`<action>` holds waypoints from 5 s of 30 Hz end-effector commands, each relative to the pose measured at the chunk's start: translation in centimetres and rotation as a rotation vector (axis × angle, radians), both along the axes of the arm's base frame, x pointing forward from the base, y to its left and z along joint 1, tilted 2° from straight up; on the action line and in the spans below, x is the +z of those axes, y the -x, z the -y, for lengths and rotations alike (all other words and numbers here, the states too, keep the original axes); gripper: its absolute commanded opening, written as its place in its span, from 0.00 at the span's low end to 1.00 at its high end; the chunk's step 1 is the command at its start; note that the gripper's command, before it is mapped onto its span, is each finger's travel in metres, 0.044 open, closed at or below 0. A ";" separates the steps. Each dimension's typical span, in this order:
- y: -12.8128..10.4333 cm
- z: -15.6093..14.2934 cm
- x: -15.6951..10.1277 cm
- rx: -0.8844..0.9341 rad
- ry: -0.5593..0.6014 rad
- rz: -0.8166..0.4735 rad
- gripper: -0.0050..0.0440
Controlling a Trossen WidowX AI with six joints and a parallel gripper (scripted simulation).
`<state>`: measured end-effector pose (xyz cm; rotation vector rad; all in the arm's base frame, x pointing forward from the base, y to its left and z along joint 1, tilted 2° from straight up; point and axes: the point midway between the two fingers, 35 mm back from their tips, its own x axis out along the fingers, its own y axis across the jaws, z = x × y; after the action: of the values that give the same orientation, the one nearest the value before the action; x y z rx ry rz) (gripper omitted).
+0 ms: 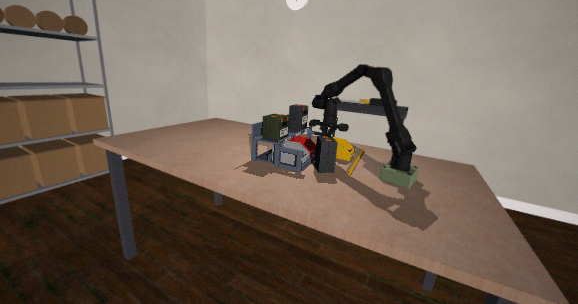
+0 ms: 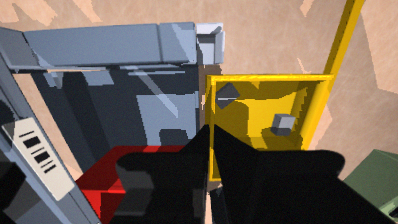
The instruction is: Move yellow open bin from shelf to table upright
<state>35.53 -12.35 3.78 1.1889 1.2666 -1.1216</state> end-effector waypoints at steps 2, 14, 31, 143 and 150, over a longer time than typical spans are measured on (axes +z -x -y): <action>-0.4 0.2 0.9 0.003 0.013 0.026 0.10; -0.4 0.2 1.0 0.000 0.011 0.030 0.41; -0.4 0.2 1.0 0.000 0.011 0.030 0.41; -0.2 0.4 7.2 0.003 0.013 0.024 0.41; -0.2 0.4 7.2 0.003 0.013 0.024 0.41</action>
<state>35.50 -12.64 10.21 1.1910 1.2659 -1.1242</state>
